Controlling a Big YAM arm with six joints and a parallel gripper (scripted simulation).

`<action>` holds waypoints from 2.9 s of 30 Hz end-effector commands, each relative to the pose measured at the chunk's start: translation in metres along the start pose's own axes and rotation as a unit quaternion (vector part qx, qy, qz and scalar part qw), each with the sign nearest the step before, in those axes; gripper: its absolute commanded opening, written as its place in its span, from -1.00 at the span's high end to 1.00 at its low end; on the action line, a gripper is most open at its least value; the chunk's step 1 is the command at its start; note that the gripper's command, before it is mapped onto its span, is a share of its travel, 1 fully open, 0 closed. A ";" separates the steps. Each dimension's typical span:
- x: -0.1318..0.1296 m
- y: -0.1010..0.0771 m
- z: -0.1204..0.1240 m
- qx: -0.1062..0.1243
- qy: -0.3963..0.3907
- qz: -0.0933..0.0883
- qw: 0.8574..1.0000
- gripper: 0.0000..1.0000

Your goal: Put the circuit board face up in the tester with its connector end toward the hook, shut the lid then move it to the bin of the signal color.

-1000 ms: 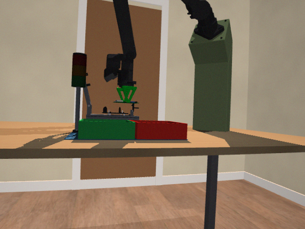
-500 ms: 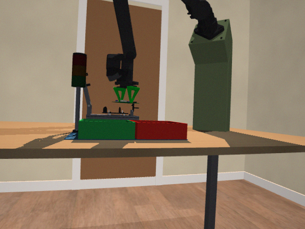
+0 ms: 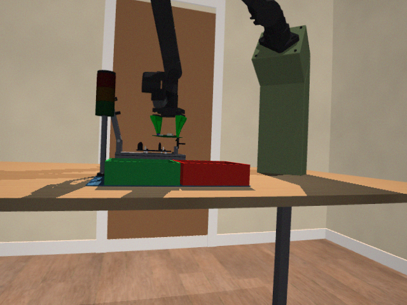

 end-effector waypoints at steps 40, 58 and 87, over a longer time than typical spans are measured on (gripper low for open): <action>0.001 -0.003 -0.002 -0.001 -0.257 -0.002 0.966 -0.45; 0.001 -0.003 -0.002 -0.001 -0.255 -0.002 0.967 -0.45; 0.011 -0.003 -0.015 -0.001 -0.251 -0.006 0.968 -0.45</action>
Point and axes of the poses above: the point where the finger pads meet when closed, its own y axis out along the fingers, its own x axis across the jaws, z = x × y, the point moved 8 cm from there along -y, back along the fingers, and after that the axes turned 13 degrees about y, right-handed, at the moved point
